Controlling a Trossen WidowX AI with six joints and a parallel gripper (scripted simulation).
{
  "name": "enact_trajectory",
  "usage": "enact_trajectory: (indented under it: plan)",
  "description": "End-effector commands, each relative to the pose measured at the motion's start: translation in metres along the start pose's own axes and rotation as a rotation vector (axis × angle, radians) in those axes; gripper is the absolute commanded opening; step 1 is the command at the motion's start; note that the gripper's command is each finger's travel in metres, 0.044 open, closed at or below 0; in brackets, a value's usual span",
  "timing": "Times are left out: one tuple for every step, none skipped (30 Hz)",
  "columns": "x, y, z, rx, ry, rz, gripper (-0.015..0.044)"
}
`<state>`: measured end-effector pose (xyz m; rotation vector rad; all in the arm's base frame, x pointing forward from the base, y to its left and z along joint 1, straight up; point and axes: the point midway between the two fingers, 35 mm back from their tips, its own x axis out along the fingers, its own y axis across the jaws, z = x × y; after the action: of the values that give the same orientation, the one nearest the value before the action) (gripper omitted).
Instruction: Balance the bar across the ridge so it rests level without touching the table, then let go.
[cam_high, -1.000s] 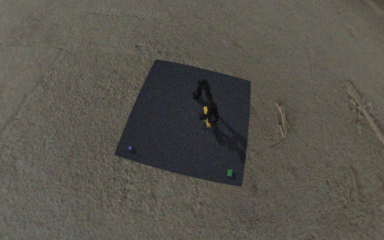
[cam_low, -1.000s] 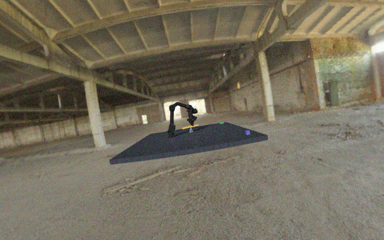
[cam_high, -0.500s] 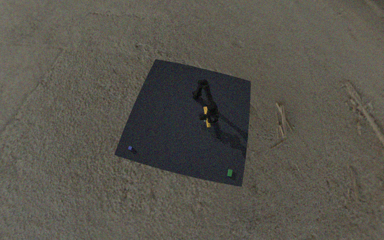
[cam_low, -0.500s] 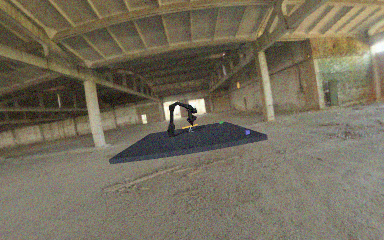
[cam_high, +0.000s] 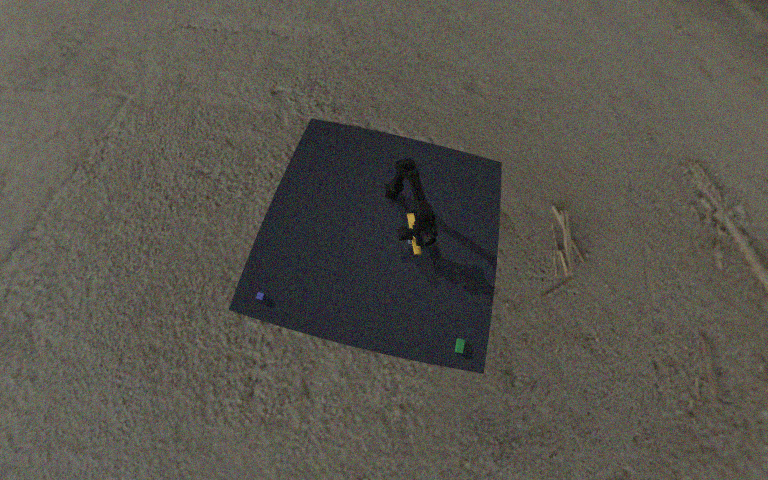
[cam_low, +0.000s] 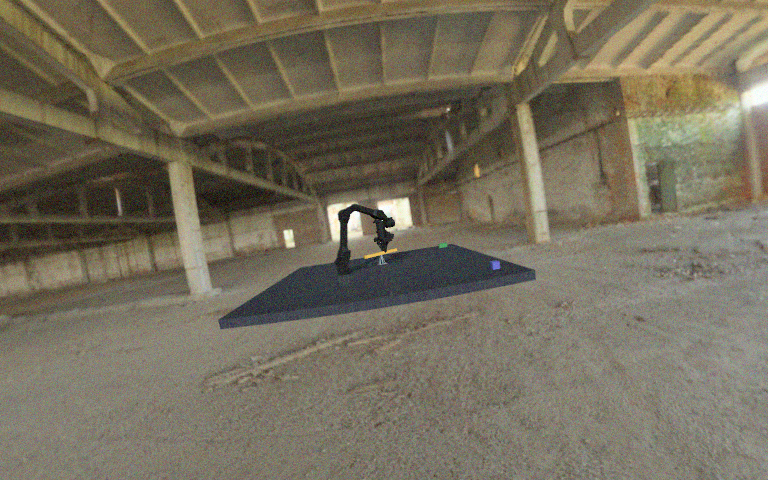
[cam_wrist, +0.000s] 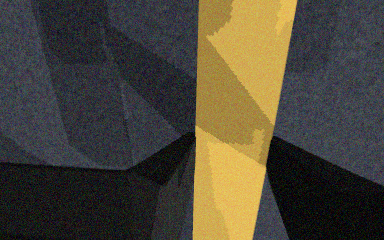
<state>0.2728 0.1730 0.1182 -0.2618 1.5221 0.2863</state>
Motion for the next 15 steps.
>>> enact_trajectory:
  plan:
    - [0.0015,-0.0006,-0.0002,0.003,0.003,-0.003,0.0000]
    - [0.0016,-0.0006,-0.0002,0.003,0.003,-0.003,0.0000]
    - [0.0017,-0.0006,-0.0002,0.003,0.003,-0.003,0.0000]
    - [0.0018,-0.0006,-0.0002,0.003,0.003,-0.003,0.0000]
    - [0.0018,-0.0006,-0.0002,0.003,0.003,-0.003,0.0000]
    - [0.0019,-0.0006,-0.0002,0.003,0.003,-0.003,0.0000]
    - [0.0020,-0.0006,-0.0002,0.003,0.003,-0.003,0.0000]
    - [0.0022,-0.0006,-0.0003,0.003,0.003,-0.003,0.0000]
    - [0.0022,-0.0006,-0.0003,0.003,0.003,-0.003,0.0000]
    - [0.0022,-0.0006,-0.0003,0.003,0.003,-0.003,0.0000]
    - [0.0023,-0.0006,-0.0003,0.003,0.003,-0.003,0.0000]
    - [0.0025,-0.0006,-0.0003,0.003,0.003,-0.003,0.0000]
    - [0.0025,-0.0006,-0.0003,0.003,0.003,-0.003,0.0000]
    - [0.0026,-0.0006,-0.0003,0.003,0.003,-0.003,0.0000]
    - [0.0027,-0.0006,-0.0003,0.003,0.003,-0.003,0.0000]
